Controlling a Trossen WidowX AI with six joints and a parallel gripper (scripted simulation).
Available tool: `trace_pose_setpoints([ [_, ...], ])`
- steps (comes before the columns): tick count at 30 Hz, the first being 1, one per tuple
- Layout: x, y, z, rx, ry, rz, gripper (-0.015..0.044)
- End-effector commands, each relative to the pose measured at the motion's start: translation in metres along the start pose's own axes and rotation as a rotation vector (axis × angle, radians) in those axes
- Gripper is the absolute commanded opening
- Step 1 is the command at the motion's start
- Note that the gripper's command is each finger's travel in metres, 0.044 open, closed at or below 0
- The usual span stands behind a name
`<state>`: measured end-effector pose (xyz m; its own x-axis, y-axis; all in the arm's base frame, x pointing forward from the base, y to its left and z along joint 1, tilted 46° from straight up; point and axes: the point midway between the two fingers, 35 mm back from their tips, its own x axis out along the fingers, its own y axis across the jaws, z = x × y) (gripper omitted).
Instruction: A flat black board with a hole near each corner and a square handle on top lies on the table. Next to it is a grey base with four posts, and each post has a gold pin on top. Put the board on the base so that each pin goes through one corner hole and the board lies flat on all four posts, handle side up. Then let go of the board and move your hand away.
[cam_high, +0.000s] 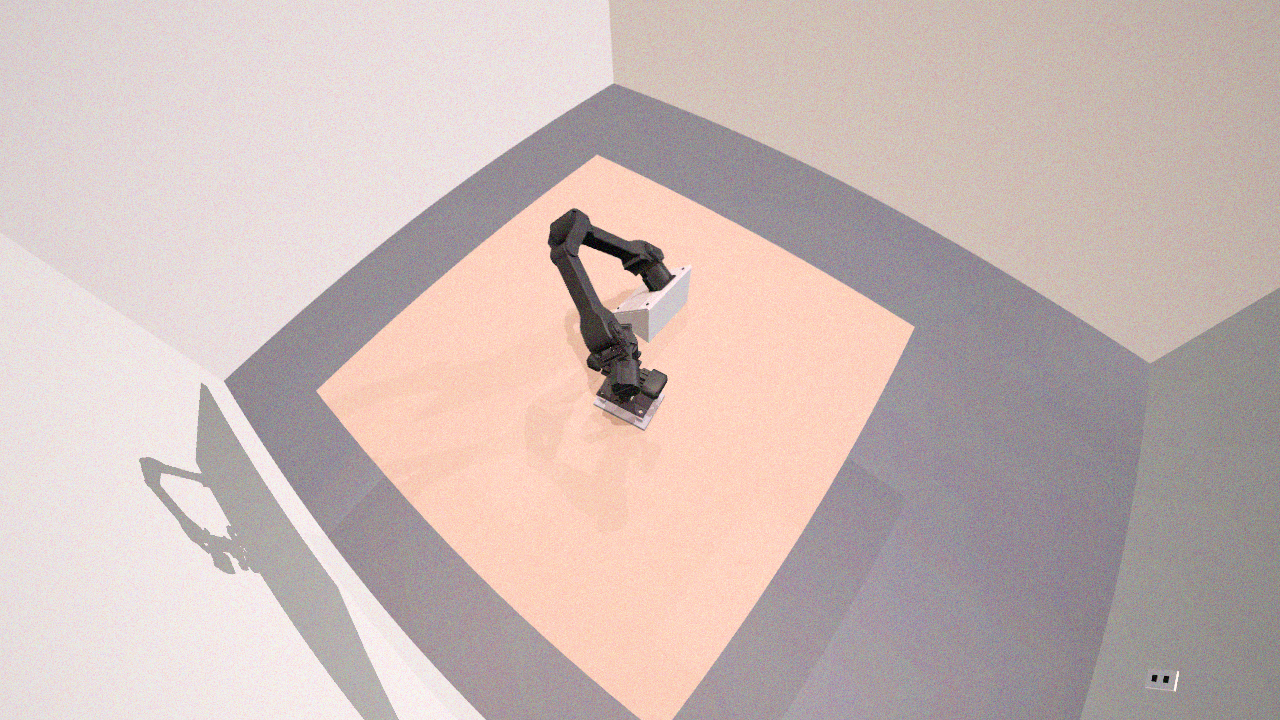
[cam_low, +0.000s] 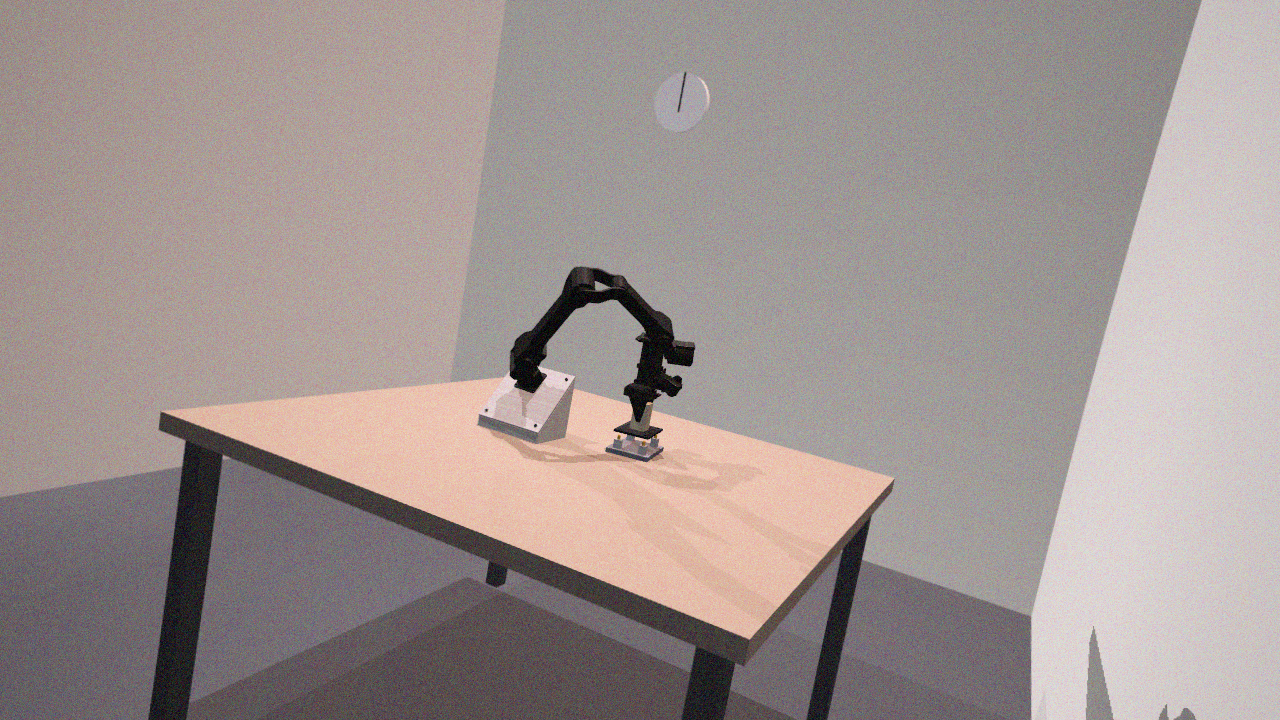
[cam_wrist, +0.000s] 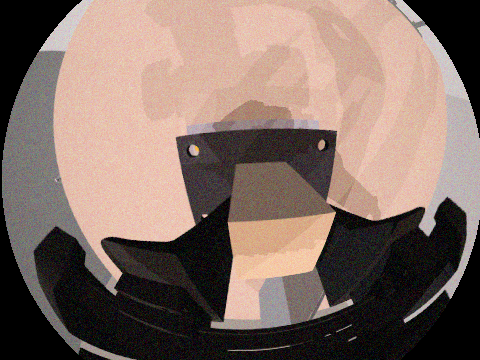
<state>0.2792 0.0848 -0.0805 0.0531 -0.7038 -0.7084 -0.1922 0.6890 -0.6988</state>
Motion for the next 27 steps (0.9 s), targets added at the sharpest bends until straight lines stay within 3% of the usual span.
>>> trace_pose_setpoints([
  [1,0.0013,0.0002,-0.0004,-0.004,0.0,-0.004,0.0],
  [27,0.0084,-0.0006,0.0002,-0.004,-0.001,0.0,0.0],
])
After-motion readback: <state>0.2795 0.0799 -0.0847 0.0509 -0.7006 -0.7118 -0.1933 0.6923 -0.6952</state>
